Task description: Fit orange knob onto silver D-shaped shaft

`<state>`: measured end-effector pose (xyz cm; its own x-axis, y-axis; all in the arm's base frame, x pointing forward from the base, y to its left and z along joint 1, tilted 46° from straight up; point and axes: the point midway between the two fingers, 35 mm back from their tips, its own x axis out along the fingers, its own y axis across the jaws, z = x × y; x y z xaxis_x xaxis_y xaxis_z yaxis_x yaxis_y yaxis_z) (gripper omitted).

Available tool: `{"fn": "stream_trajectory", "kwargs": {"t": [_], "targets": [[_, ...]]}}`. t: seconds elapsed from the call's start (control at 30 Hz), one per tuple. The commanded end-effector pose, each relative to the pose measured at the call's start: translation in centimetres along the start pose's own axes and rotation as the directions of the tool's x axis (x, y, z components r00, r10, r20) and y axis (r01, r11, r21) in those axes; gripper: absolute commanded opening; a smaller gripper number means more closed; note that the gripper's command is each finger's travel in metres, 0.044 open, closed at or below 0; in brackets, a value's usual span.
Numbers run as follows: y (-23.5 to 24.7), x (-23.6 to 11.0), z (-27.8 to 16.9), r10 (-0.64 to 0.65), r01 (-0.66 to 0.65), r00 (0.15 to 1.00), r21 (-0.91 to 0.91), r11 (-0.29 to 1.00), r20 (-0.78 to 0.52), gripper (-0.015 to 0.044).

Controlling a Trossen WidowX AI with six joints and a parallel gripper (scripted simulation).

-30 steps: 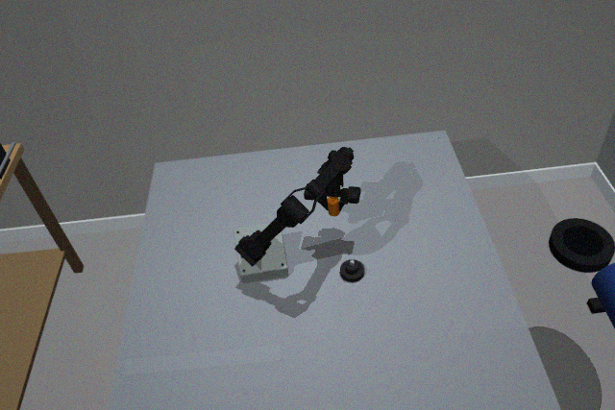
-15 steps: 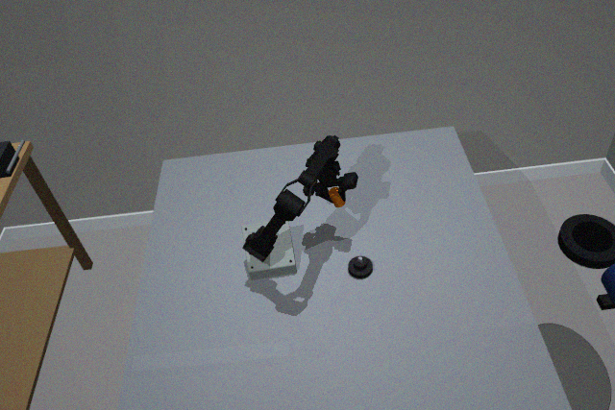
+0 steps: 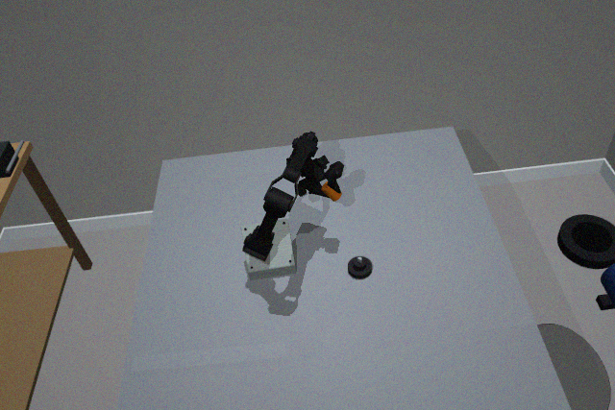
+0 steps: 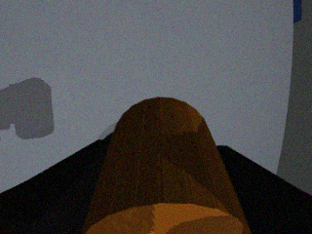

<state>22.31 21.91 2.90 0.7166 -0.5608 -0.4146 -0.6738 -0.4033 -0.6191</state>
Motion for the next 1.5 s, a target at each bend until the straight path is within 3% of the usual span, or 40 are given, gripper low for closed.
{"fn": "stream_trajectory", "kwargs": {"t": [0.0,0.33,0.97,1.0,1.47], "targets": [[-0.3,-1.3,-0.2,-0.111,0.111,0.994,0.004,0.994,0.005,0.0],[-0.5,-3.6,-0.5,-0.316,0.316,0.949,0.006,0.949,0.007,0.0],[-0.1,-3.5,-0.5,-0.434,0.434,0.901,0.006,0.901,0.007,0.0],[-0.3,-3.5,-0.6,-0.389,0.389,0.921,0.015,0.921,0.003,0.0],[-0.3,-3.5,-0.6,-0.389,0.389,0.921,0.015,0.921,0.003,0.0]]}}
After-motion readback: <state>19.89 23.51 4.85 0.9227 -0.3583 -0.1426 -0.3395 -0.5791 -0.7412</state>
